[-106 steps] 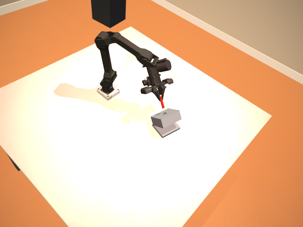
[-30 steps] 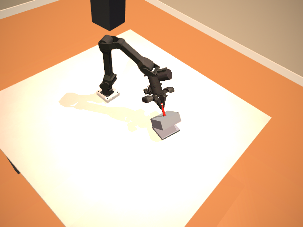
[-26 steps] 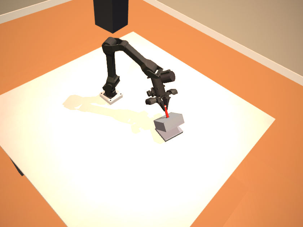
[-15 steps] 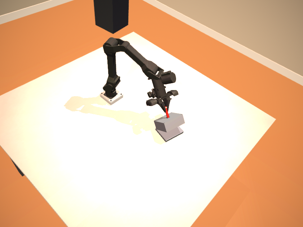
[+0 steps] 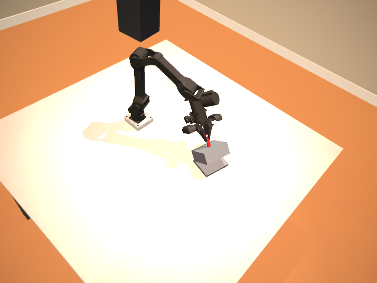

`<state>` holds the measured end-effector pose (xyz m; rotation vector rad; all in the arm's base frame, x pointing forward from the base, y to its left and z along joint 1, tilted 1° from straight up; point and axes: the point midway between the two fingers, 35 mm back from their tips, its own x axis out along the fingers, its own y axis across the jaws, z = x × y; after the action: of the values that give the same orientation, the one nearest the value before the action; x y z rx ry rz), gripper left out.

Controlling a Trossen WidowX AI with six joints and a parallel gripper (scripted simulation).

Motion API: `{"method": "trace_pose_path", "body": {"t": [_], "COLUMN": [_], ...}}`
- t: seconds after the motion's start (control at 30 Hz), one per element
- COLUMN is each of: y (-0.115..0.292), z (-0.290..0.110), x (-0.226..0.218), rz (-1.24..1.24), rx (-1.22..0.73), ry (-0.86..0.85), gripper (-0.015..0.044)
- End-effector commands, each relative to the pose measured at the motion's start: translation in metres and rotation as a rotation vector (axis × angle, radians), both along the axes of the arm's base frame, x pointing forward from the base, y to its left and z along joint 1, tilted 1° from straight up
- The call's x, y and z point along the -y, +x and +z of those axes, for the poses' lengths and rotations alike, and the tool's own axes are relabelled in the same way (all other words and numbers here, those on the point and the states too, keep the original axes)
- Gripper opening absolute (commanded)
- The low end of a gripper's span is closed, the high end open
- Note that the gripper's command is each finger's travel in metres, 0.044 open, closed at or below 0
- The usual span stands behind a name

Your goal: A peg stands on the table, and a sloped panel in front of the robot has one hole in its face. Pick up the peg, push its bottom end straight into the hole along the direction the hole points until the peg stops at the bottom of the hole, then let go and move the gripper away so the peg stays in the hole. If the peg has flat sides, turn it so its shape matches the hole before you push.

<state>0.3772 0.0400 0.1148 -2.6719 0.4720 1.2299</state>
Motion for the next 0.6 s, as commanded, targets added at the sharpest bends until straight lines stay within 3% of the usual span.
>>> {"method": "trace_pose_path", "body": {"t": [0.0,0.5,0.57], "y": [0.0008,0.0010,0.0010], "z": [-0.0022,-0.0024,-0.0024], "x": [-0.0002,0.0005,0.0005], "rz": [0.006,0.000,0.000], "rx": [-0.001,0.000,0.000], "ry": [0.001,0.000,0.000], "gripper": [0.0000,0.0000,0.0052]}}
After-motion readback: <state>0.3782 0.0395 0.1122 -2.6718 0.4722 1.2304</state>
